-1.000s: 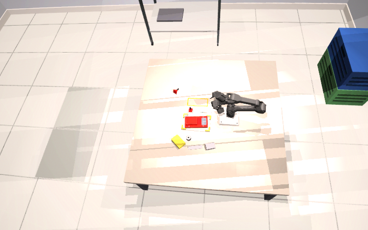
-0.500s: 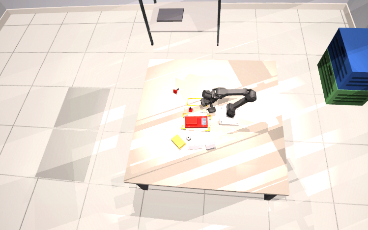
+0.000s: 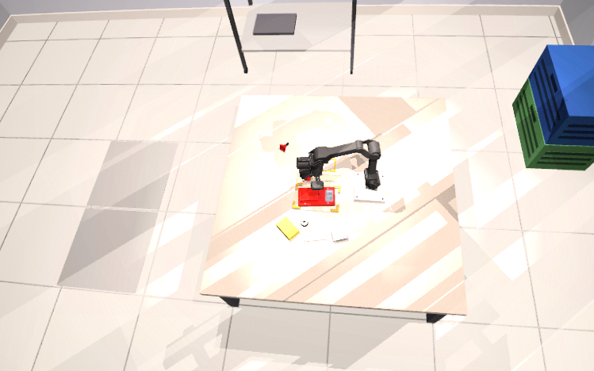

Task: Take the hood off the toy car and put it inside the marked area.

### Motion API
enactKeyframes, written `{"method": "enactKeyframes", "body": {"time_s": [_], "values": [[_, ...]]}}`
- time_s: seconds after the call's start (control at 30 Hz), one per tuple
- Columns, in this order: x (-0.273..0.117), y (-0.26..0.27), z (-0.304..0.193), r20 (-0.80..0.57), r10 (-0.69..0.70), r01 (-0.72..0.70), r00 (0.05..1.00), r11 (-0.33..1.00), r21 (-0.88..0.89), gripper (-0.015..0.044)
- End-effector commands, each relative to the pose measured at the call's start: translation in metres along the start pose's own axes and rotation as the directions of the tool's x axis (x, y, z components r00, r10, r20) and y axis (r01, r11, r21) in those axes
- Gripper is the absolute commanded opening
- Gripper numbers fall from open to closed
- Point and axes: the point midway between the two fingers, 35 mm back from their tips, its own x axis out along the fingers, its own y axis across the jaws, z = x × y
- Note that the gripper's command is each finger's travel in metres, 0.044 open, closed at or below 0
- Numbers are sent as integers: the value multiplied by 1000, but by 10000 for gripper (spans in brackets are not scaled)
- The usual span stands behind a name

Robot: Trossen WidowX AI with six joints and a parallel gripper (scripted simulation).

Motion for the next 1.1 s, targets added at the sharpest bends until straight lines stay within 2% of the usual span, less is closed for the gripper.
{"method": "enactKeyframes", "body": {"time_s": [0.0,0.13,1.07], "values": [[25,19,25,-91,34,-27,995,997,75,440],[42,31,38,-143,48,-31,989,992,119,440],[58,30,32,-143,48,-31,989,992,119,440]]}}
